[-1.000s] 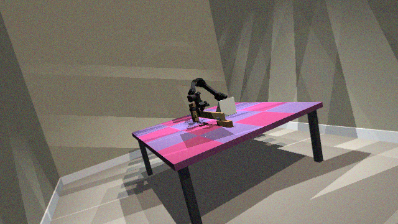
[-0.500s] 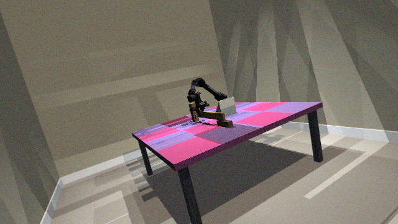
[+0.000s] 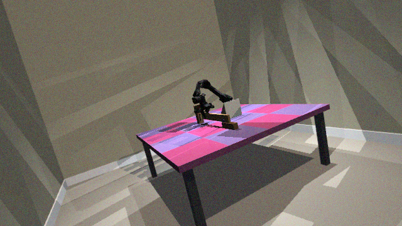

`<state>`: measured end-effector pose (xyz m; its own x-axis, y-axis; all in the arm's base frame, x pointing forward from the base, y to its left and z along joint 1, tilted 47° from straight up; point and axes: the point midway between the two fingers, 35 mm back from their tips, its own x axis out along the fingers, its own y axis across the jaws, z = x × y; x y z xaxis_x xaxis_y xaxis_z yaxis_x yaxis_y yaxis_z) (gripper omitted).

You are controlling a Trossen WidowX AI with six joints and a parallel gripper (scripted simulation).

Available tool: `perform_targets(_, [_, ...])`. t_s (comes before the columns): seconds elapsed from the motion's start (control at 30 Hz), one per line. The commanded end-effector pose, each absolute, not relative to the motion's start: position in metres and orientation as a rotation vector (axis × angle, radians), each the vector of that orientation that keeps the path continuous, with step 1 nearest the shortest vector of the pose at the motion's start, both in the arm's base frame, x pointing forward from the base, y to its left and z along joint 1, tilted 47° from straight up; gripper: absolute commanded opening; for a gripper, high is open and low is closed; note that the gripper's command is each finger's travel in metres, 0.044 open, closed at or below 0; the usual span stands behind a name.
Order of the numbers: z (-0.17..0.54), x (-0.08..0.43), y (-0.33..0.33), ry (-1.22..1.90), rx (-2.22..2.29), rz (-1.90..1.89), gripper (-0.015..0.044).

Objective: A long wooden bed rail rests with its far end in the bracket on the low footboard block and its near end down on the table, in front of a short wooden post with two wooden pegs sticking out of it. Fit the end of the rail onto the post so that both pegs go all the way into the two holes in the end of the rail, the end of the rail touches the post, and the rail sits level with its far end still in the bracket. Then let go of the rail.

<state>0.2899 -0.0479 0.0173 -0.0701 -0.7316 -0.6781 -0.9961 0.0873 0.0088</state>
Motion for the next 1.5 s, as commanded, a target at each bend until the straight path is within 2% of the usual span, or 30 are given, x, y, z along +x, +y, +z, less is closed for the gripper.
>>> perform_targets(0.0, [0.019, 0.2904, -0.0451, 1.843, -1.695, 0.674, 0.0])
perform_targets(1.47, [0.0175, 0.29, -0.0437, 1.843, -1.695, 0.675, 0.0])
